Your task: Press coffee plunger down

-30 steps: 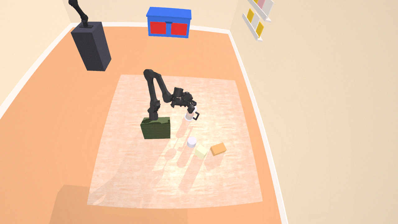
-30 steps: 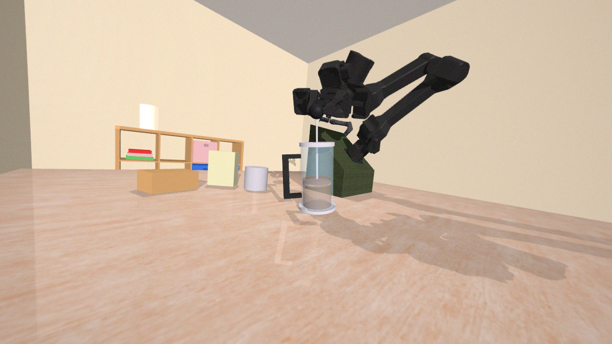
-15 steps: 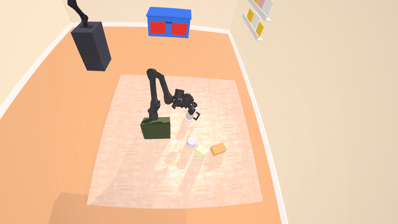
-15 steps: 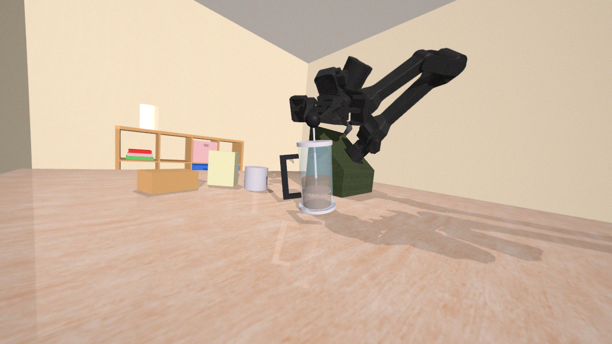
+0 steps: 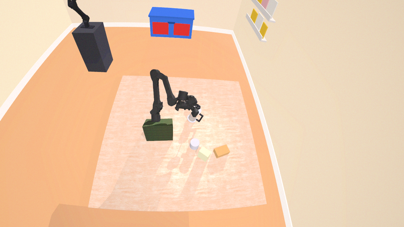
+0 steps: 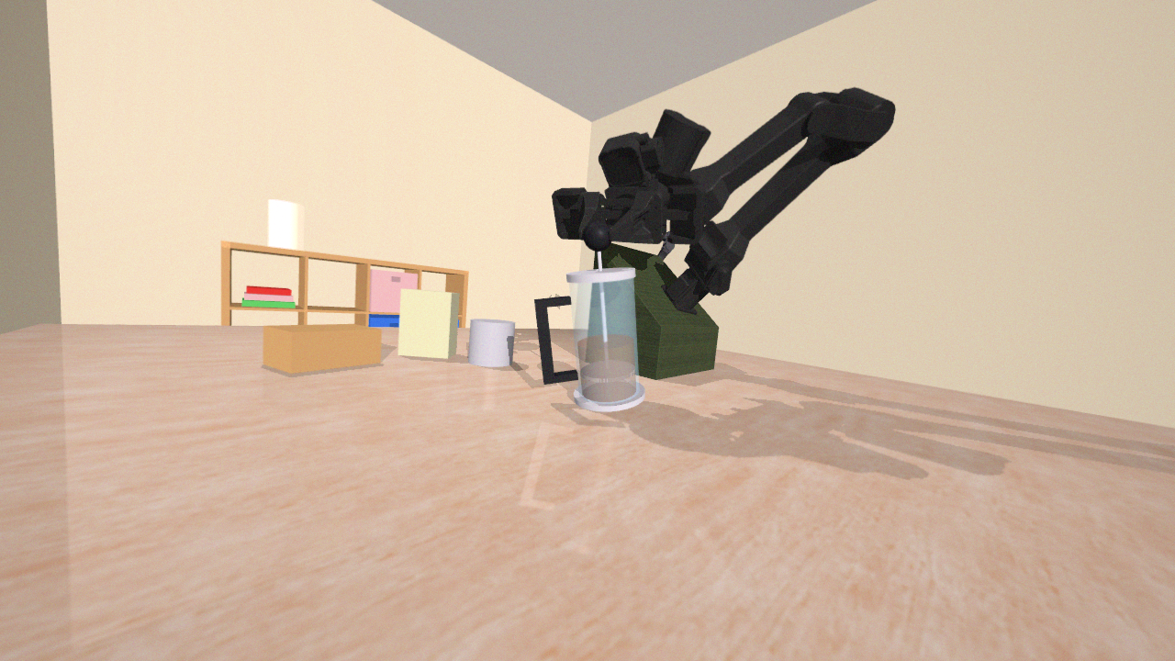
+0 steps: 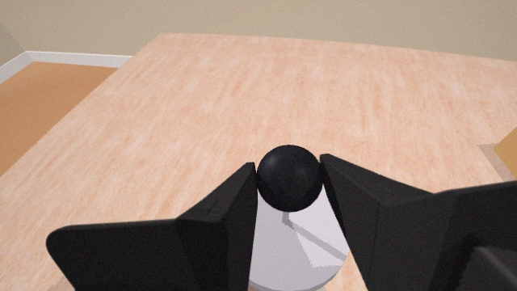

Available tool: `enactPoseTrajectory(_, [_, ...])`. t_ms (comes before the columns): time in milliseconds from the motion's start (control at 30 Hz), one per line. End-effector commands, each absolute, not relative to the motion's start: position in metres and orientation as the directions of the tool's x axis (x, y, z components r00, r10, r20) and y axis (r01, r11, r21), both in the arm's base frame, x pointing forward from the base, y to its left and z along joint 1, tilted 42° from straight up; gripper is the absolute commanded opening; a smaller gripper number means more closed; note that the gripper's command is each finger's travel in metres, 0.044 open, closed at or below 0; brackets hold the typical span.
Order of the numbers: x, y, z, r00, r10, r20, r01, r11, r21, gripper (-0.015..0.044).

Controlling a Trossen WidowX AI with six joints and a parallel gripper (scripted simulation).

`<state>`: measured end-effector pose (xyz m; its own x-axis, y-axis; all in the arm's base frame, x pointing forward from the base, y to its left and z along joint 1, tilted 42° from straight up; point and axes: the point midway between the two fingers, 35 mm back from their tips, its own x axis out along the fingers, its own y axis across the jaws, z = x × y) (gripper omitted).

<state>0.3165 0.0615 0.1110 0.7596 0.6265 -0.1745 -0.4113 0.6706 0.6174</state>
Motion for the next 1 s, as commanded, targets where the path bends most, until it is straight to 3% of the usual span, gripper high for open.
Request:
enactPoseTrajectory(0, [0.3149,0.0660,0.1056,0.741,0.645,-0.187,-0.409,0.654,0.636,0.0129])
enactPoseTrajectory(967, [0.3199,0.0654,0.1055,0.742,0.644,-0.187,-0.409,0.654,0.636,0.0129])
